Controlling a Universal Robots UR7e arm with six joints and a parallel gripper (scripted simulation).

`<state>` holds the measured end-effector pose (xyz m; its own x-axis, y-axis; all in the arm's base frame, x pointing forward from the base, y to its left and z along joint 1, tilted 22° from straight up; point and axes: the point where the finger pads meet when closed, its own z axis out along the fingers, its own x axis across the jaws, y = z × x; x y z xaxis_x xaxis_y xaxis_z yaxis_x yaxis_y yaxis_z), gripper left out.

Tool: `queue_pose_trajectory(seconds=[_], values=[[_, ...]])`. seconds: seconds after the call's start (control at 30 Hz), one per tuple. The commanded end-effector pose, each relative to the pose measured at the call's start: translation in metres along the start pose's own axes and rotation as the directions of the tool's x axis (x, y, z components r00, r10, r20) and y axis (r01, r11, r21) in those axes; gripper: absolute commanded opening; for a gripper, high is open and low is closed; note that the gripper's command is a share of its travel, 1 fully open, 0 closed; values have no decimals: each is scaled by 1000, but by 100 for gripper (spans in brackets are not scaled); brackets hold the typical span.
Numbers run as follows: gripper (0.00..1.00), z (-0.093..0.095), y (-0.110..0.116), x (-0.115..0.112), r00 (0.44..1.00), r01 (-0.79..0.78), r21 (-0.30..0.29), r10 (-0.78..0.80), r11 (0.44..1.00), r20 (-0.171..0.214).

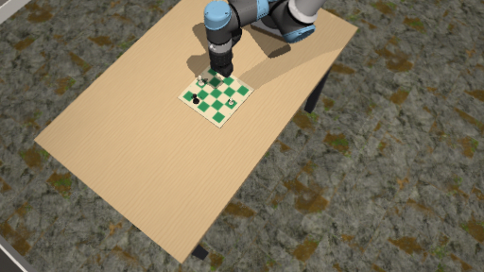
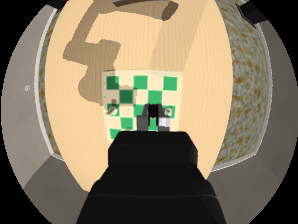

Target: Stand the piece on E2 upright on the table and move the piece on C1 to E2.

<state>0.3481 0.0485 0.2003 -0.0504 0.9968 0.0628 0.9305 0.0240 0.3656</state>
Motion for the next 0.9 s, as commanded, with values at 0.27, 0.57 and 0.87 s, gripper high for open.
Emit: queue_pose_trajectory(seconds=[0.27, 0.57, 0.87], values=[[0, 4, 127, -3, 1000, 10, 2, -10, 1000, 3], [0, 17, 168, 1, 1000, 13, 1, -13, 1000, 2], [0, 19, 174, 2, 1000, 14, 0, -14, 1000, 2]])
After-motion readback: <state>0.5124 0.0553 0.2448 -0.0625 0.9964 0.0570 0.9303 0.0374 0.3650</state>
